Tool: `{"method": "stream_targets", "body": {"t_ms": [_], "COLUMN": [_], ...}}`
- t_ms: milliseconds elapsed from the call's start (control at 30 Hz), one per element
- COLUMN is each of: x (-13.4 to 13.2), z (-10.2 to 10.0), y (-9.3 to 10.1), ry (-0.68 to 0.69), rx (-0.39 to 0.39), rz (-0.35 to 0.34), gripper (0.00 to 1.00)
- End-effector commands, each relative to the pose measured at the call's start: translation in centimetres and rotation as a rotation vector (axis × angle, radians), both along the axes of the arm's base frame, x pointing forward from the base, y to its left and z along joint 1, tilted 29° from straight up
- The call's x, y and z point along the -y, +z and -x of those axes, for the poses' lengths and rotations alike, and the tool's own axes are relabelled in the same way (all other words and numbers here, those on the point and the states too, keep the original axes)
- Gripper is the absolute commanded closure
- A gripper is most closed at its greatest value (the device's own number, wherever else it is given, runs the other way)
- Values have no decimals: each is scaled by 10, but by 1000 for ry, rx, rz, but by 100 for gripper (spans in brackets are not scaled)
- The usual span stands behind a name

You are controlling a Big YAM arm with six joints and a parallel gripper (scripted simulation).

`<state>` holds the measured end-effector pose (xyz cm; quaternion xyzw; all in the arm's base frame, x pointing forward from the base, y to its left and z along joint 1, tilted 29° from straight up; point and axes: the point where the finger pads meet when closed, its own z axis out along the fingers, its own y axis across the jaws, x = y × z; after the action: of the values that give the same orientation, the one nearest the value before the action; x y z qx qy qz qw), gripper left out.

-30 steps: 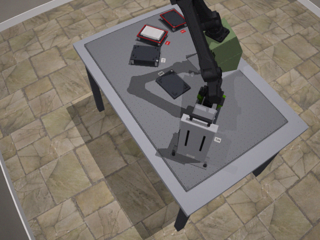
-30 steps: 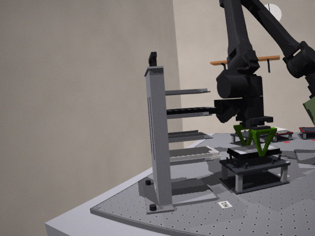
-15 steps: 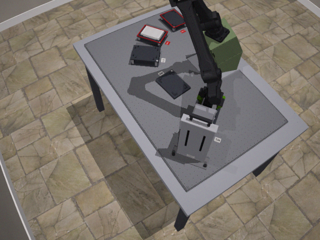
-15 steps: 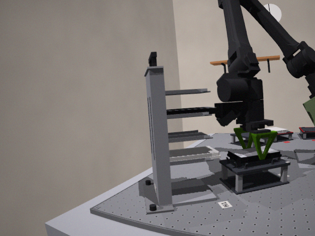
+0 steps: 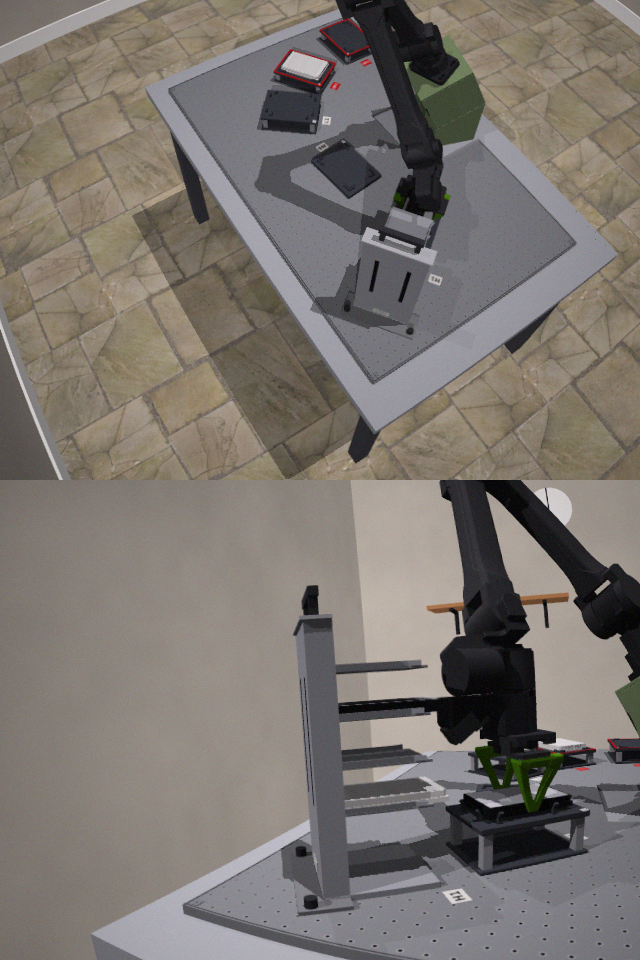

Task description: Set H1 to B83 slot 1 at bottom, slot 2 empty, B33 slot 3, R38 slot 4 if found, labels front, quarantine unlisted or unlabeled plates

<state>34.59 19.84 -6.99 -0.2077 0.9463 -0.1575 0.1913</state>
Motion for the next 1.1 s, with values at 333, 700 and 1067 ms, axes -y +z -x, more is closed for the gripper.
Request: {"method": "stream_targets", "body": {"t_ms": [333, 700, 1067], "x": [-7, -7, -14], "z": [-8, -8, 10], "y": [3, 3, 28], "ry": [10, 10, 10], "rx": [17, 17, 10], "rz": [-14, -14, -8], "gripper": [0, 0, 0]}}
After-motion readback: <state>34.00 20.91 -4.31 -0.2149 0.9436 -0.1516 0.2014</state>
